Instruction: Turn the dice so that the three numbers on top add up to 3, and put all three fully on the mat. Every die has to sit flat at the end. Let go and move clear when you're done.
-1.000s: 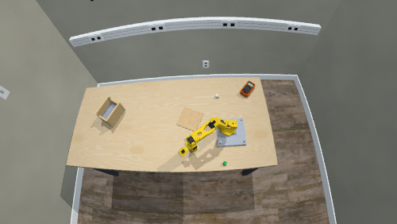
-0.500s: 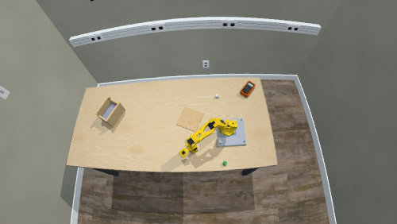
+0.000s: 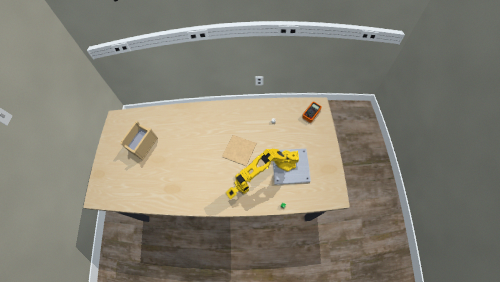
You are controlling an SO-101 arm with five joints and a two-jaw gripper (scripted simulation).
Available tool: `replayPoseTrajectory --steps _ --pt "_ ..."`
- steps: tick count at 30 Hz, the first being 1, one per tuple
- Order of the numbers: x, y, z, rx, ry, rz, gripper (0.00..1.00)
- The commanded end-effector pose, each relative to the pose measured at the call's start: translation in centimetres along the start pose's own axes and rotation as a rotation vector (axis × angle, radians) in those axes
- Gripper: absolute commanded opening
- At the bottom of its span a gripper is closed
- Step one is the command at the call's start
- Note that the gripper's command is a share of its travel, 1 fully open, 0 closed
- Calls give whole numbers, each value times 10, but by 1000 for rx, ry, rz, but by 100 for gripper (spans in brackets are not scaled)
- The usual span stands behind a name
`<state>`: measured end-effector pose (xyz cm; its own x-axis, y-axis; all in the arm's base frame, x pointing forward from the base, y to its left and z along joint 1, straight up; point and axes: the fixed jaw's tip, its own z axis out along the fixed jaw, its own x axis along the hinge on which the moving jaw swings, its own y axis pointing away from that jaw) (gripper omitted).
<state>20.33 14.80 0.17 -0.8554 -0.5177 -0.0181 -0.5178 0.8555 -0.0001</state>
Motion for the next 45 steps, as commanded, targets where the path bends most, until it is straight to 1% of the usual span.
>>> replayPoseTrajectory --steps 1,10,20,35,45 --pt "5 1 7 1 28 3 28" --pt "5 1 7 1 28 3 27" --pt "5 -1 7 0 28 3 24" --pt "5 -7 7 0 27 3 13" --pt "5 -9 7 0 27 3 10"
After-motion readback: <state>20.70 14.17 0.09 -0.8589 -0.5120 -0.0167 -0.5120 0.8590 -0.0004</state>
